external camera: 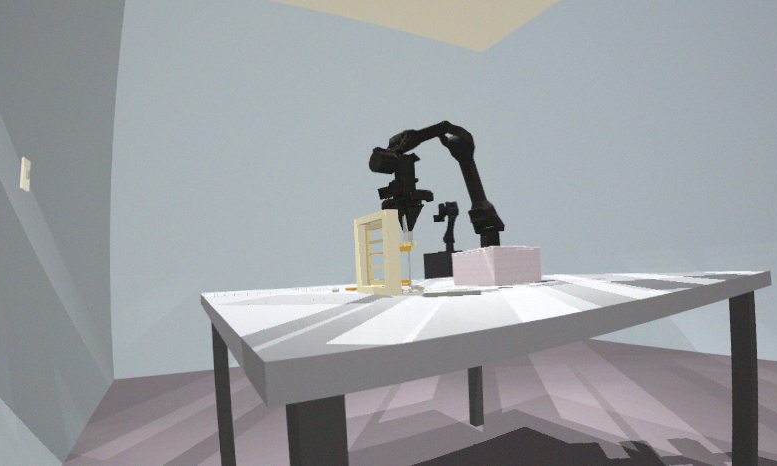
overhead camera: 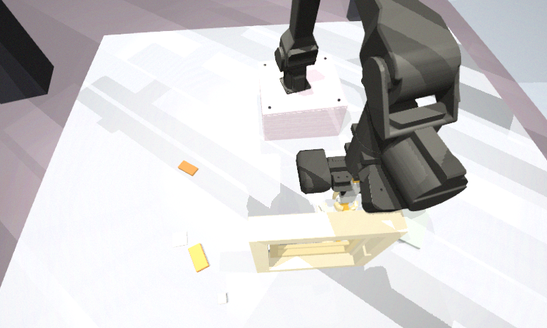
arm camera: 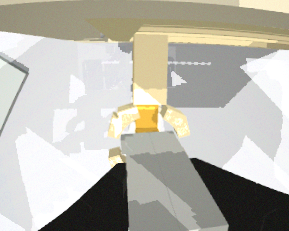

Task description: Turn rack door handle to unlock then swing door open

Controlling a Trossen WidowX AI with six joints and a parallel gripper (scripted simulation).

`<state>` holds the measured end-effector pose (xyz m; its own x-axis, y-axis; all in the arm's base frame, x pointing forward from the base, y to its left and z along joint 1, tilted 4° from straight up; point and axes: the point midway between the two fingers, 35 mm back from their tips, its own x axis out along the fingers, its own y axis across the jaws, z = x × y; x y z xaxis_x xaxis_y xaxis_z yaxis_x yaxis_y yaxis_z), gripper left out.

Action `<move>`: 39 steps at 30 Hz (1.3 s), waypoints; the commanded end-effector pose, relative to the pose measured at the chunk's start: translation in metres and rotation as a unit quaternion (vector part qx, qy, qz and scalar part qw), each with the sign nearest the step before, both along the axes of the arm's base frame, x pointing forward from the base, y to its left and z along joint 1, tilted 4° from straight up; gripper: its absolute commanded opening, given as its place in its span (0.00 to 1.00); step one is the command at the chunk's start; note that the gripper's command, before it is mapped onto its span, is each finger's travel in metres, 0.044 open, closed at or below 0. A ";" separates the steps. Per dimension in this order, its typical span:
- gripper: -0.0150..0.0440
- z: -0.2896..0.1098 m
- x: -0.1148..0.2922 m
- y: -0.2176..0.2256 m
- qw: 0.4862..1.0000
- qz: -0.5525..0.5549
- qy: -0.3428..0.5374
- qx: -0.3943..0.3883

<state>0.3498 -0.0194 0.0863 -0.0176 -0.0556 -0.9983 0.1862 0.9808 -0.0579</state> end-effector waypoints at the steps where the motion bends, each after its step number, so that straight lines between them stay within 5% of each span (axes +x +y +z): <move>1: 0.29 -0.002 -0.001 0.000 0.998 0.064 0.005 0.001; 17: 0.29 -0.002 -0.001 0.000 0.897 0.442 0.026 0.009; 36: 0.29 -0.002 -0.001 0.000 0.604 0.796 0.046 0.016; 39: 0.29 -0.002 -0.001 0.000 0.591 0.805 0.046 0.016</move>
<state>0.3490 -0.0184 0.0859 -0.0211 -0.0500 -0.9985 -0.9989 -0.0403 0.0231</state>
